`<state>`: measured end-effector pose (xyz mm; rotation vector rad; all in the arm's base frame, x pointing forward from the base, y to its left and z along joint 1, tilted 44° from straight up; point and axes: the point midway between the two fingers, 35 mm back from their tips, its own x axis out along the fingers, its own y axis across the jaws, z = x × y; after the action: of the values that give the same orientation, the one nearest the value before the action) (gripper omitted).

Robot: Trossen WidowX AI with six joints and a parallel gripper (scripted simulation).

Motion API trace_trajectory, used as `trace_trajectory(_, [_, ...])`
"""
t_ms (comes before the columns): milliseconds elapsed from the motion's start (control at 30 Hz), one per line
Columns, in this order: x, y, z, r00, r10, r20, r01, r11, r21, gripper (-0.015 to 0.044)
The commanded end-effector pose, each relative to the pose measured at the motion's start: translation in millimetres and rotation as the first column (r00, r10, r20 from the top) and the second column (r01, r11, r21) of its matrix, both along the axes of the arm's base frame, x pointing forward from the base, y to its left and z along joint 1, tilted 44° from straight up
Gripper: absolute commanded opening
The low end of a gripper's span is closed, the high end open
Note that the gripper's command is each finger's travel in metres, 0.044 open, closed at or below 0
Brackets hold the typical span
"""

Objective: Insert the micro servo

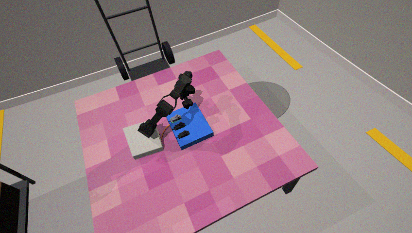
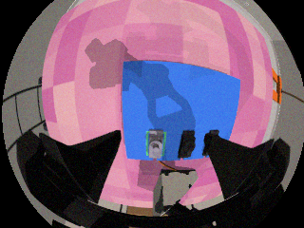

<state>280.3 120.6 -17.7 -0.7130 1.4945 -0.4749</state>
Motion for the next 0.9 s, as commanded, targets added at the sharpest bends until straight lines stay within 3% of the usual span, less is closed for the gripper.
trace_trajectory(0, [-7.2, 23.6, 22.7, 1.000, 0.003, 0.015, -0.003, 1.000, 0.014, 0.0440])
trace_trajectory(867, [-8.2, 25.4, 25.0, 1.000, 0.003, 0.016, -0.003, 1.000, 0.015, 0.0440])
